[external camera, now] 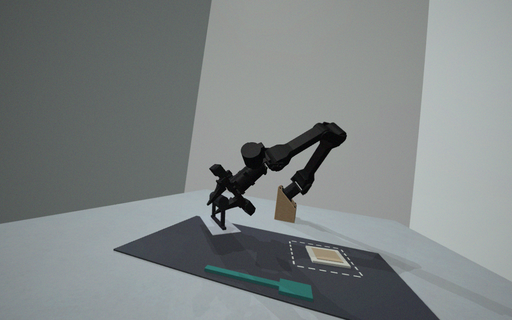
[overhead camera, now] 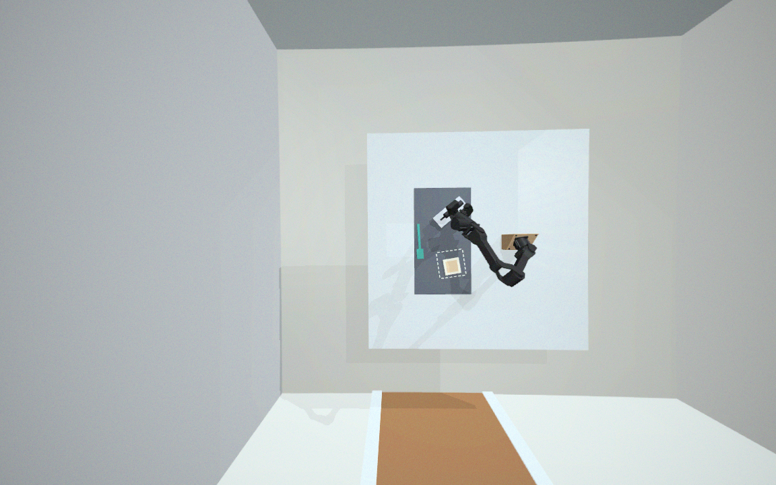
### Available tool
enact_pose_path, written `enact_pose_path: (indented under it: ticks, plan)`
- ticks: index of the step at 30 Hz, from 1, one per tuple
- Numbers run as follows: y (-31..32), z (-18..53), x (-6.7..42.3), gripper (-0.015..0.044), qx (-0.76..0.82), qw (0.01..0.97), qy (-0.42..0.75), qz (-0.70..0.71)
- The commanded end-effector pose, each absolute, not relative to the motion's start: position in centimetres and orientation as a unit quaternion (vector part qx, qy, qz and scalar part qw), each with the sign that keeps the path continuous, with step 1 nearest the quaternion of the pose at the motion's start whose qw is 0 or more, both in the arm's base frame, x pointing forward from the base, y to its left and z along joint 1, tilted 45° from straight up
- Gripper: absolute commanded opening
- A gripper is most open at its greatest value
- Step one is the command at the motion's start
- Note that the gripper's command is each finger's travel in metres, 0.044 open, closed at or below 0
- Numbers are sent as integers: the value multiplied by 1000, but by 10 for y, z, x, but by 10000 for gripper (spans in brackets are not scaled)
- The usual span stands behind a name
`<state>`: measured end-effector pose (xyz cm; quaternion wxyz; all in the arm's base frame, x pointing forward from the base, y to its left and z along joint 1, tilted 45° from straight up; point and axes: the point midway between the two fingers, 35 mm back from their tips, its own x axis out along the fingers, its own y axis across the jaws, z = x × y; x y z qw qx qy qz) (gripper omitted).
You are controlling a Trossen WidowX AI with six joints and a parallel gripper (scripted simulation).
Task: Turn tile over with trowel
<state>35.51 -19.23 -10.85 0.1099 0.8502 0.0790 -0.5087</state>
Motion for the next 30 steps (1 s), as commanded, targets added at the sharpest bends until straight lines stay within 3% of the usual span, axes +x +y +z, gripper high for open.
enact_pose_path:
  ticks: [1, 8, 30]
  plan:
    - [-208, -117, 353, 0, 829, 86, 28, -552]
    - [-219, -131, 343, 0, 787, 55, -37, -613]
    - [-211, -141, 345, 0, 786, 54, -39, -614]
